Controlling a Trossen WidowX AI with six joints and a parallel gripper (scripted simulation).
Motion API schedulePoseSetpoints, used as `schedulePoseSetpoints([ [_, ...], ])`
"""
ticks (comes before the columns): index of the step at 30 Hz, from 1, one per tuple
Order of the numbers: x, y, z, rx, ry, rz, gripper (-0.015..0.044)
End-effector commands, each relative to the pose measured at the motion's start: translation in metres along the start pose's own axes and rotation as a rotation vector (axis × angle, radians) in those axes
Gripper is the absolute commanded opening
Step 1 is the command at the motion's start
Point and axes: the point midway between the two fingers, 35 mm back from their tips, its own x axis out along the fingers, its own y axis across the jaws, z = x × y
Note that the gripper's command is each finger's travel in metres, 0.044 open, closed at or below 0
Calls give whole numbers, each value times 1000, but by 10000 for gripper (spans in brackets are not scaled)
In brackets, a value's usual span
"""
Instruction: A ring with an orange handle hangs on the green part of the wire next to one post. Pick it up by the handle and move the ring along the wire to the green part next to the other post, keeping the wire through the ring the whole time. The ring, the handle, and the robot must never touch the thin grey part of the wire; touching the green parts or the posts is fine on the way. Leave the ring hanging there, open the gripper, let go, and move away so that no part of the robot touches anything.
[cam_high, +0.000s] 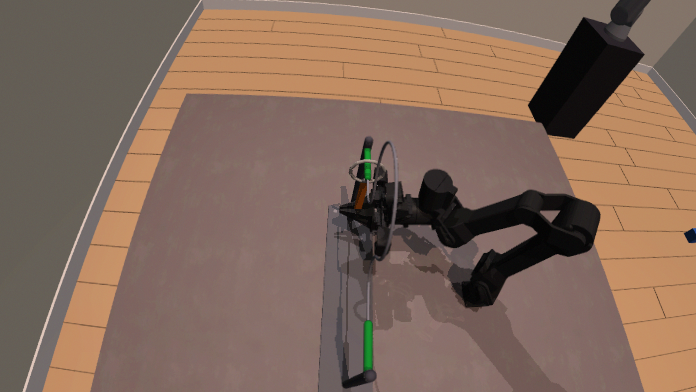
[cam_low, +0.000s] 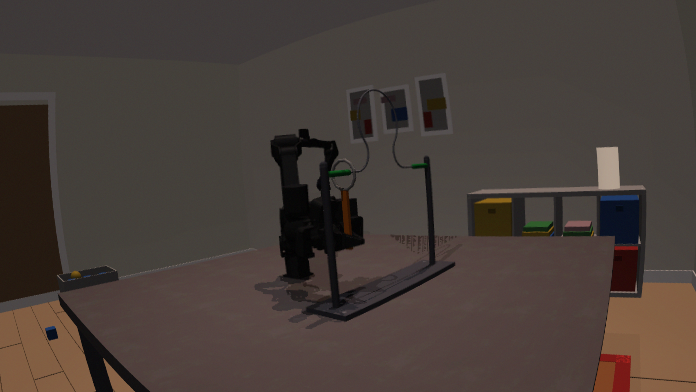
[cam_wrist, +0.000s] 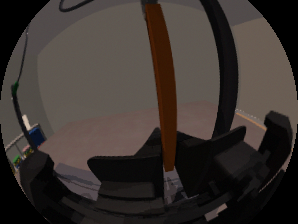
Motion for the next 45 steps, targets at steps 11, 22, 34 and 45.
schedulePoseSetpoints([
  [11,0,1,4,-2,-6,4,-150],
  [22,0,1,4,-2,-6,4,-150],
  [34,0,8,4,-1,-4,8,-150],
  [45,0,19,4,2,-3,12,-150],
])
